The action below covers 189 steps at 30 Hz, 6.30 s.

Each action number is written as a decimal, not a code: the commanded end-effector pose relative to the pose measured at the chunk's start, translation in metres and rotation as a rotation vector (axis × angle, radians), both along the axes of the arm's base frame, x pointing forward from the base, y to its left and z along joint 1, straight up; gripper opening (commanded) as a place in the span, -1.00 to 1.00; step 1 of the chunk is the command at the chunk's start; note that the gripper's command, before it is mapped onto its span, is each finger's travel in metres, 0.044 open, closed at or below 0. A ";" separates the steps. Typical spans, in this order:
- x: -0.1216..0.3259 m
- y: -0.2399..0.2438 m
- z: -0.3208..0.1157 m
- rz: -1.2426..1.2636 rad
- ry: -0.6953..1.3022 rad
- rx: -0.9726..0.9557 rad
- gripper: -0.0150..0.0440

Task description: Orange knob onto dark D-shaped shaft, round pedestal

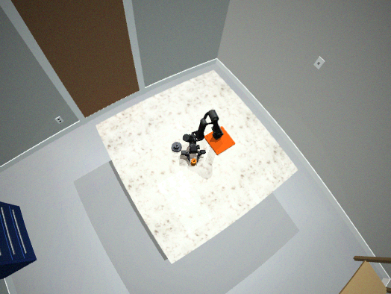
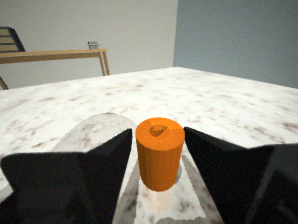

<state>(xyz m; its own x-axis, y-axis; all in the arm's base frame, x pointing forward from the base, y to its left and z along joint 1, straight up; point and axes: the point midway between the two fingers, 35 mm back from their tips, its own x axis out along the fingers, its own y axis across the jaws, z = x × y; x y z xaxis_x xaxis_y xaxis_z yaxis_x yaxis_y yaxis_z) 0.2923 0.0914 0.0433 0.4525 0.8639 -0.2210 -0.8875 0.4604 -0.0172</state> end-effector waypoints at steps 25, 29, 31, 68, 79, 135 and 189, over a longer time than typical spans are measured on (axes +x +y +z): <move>0.001 0.000 0.005 -0.001 0.002 0.002 1.00; 0.005 -0.001 0.039 0.000 0.000 0.001 1.00; 0.004 -0.001 0.058 0.000 -0.001 0.000 1.00; 0.006 0.017 0.111 -0.018 0.605 -1.176 1.00; 0.006 0.017 0.111 -0.066 0.640 -1.156 1.00; 0.011 0.018 0.028 -0.868 1.161 -0.731 1.00; 0.018 0.014 0.060 -0.868 1.161 -0.731 -0.49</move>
<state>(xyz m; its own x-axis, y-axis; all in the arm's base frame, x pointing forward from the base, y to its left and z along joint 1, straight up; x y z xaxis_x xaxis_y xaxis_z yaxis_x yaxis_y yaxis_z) 0.3087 0.1072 0.0852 0.0114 0.0124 -0.9999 -0.0657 0.9978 0.0116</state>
